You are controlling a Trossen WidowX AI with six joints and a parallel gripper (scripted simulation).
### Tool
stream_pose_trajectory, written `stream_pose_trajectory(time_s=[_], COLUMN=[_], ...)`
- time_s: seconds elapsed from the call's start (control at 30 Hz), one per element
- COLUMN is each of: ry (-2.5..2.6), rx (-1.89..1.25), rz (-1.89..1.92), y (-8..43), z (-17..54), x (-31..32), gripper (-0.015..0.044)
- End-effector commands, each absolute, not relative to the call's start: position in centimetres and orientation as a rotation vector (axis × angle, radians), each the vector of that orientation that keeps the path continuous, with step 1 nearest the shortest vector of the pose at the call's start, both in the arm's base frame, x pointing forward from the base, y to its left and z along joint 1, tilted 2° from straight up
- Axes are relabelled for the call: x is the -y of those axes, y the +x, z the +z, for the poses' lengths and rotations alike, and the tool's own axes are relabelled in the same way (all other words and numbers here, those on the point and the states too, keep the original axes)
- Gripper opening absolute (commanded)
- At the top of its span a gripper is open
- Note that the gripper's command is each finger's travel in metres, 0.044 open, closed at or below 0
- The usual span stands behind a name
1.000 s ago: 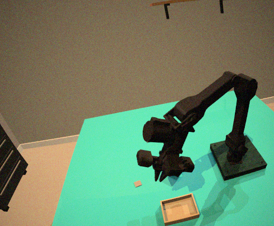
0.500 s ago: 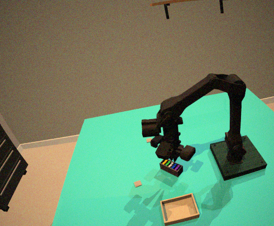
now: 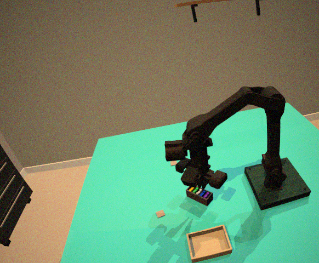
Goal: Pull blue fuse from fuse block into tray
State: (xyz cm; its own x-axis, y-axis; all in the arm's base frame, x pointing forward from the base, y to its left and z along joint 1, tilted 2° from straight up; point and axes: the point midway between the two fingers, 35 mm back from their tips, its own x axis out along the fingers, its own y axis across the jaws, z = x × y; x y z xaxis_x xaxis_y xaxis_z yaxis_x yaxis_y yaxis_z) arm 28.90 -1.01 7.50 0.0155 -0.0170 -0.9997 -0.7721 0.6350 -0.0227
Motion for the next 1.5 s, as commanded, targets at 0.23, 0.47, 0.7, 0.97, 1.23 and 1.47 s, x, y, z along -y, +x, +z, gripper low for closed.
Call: stream_pose_trajectory(time_s=[0.23, 0.47, 0.7, 0.97, 1.23, 1.47], ry=[-0.702, -0.702, -0.702, -0.702, -0.702, -0.702], rx=[-1.464, -1.464, -1.464, -1.464, -1.464, -1.464], rz=[0.670, 0.670, 0.670, 0.670, 0.670, 0.670], y=[28.9, 28.9, 28.9, 28.9, 28.9, 28.9], z=[6.1, 5.5, 4.9, 4.9, 4.6, 4.0], x=[1.0, 1.0, 1.0, 1.0, 1.0, 1.0], gripper=[0.0061, 0.0061, 0.0061, 0.0061, 0.0061, 0.0061])
